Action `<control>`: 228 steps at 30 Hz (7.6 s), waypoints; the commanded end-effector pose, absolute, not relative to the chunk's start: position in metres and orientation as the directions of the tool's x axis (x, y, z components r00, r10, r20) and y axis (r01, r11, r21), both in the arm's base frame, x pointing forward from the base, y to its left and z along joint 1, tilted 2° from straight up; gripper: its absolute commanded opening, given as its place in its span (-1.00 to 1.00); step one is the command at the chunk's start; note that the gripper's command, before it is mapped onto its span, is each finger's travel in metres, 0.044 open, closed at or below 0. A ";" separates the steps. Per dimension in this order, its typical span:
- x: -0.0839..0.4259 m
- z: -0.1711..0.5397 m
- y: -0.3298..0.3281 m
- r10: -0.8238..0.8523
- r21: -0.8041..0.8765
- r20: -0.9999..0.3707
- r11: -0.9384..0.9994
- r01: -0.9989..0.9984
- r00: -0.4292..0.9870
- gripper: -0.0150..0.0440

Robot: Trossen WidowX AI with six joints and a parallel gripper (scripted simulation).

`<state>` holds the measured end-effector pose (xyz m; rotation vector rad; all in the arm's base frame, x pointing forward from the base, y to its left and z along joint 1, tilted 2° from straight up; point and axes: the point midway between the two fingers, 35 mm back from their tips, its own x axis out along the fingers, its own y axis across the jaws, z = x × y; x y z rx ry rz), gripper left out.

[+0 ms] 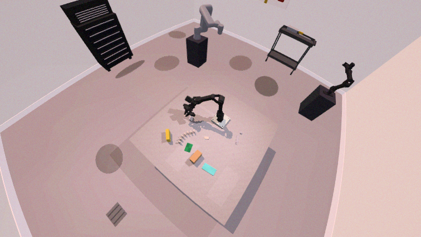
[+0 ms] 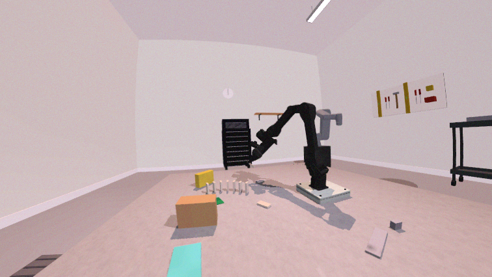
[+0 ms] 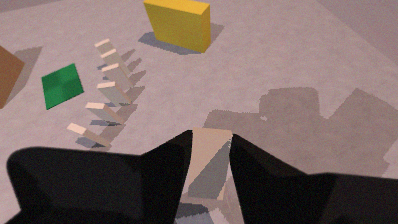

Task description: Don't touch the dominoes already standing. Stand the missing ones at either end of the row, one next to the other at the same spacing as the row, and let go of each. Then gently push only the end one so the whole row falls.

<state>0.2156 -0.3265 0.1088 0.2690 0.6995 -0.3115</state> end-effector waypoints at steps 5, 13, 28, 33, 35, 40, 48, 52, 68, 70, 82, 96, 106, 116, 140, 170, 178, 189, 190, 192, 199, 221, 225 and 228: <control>0.209 0.113 -0.328 -0.223 0.159 -0.550 0.918 0.363 0.805 -0.13; 0.199 0.115 -0.323 -0.240 0.164 -0.427 0.927 0.336 0.872 -0.13; 0.178 0.123 -0.296 -0.220 0.113 -0.213 0.962 0.248 0.952 -0.13; 0.170 0.126 -0.282 -0.198 0.082 -0.152 0.974 0.212 0.968 -0.13; 0.167 0.127 -0.276 -0.187 0.067 -0.130 0.978 0.197 0.974 -0.13; 0.160 0.129 -0.259 -0.157 0.030 -0.083 0.987 0.160 0.984 -0.13; 0.159 0.129 -0.256 -0.152 0.024 -0.077 0.988 0.155 0.985 -0.13; 0.159 0.129 -0.256 -0.152 0.024 -0.077 0.988 0.155 0.985 -0.13; 0.161 0.107 -0.262 -0.152 0.035 -0.078 0.987 0.155 0.985 -0.13; 0.161 0.102 -0.263 -0.152 0.037 -0.078 0.987 0.155 0.985 -0.13; 0.164 0.074 -0.265 -0.152 0.050 -0.079 0.986 0.156 0.985 -0.13; 0.166 0.041 -0.261 -0.151 0.067 -0.081 0.985 0.157 0.985 -0.13; 0.167 0.019 -0.254 -0.151 0.079 -0.082 0.984 0.157 0.985 -0.13; 0.167 0.018 -0.253 -0.151 0.080 -0.082 0.984 0.157 0.985 -0.13; 0.167 0.058 -0.256 -0.148 0.077 -0.081 0.985 0.154 0.986 1.00; 0.215 0.085 -0.285 -0.046 0.011 -0.973 0.969 0.247 0.225 1.00; 0.195 0.109 -0.259 0.018 0.023 -0.999 0.987 0.157 0.032 1.00; 0.195 0.108 -0.259 0.019 0.023 -0.999 0.988 0.155 0.029 1.00; 0.195 0.104 -0.259 0.019 0.023 -0.999 0.988 0.155 0.029 1.00; 0.196 0.089 -0.260 0.019 0.023 -0.999 0.988 0.155 0.029 1.00; 0.196 0.045 -0.257 0.019 0.023 -0.999 0.988 0.155 0.029 1.00; 0.196 0.030 -0.256 0.019 0.023 -0.999 0.988 0.155 0.029 0.20; 0.196 0.030 -0.256 0.019 0.023 -0.999 0.988 0.155 0.029 -0.13; 0.196 0.030 -0.256 0.019 0.023 -0.999 0.988 0.155 0.029 -0.13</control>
